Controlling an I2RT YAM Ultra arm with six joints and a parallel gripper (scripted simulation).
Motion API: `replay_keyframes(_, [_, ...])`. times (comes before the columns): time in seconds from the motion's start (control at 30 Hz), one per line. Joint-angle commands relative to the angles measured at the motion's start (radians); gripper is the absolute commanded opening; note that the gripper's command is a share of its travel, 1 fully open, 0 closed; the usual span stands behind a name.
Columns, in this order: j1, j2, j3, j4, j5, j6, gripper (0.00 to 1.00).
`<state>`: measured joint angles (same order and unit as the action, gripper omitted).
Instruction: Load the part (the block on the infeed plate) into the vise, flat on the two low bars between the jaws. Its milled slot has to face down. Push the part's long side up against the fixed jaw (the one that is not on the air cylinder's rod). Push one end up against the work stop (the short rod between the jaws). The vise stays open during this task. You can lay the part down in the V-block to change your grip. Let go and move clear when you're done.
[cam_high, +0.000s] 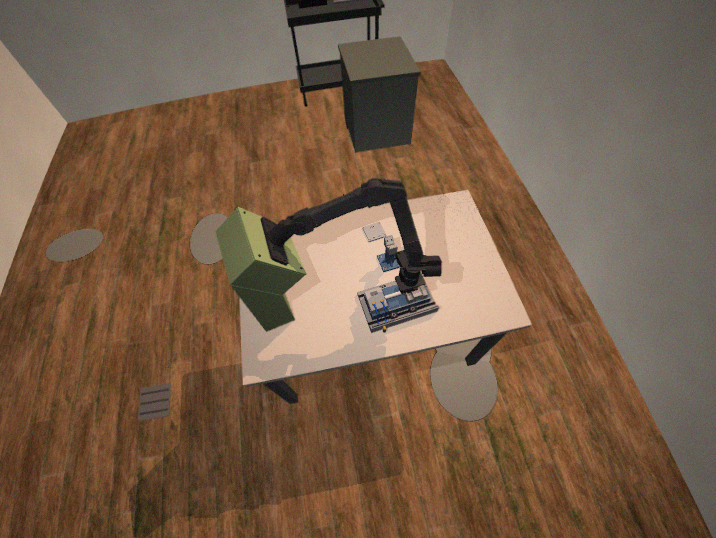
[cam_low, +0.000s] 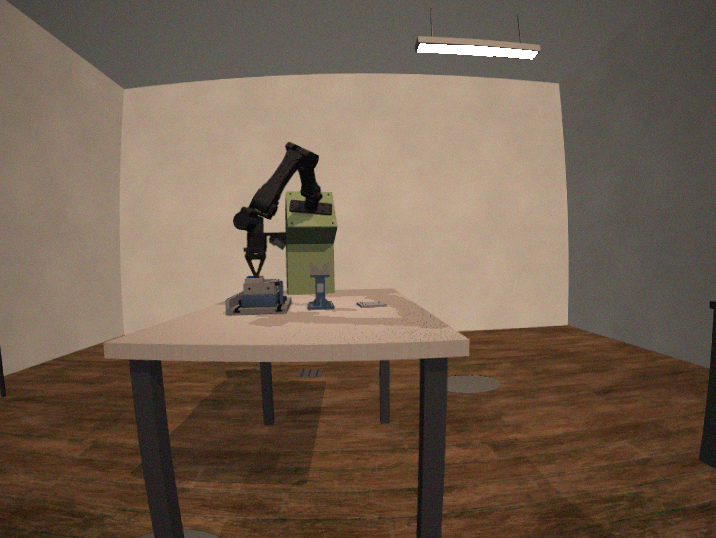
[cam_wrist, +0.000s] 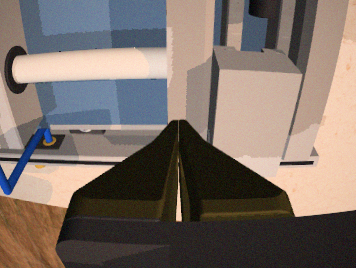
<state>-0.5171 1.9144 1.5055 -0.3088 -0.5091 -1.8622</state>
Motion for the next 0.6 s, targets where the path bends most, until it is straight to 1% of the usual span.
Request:
replay_keyframes(0.0, [-0.018, -0.029, -0.015, 0.016, -0.009, 0.001, 0.0])
replay_keyframes(0.57, [-0.018, -0.029, -0.019, 0.008, -0.009, 0.001, 0.0])
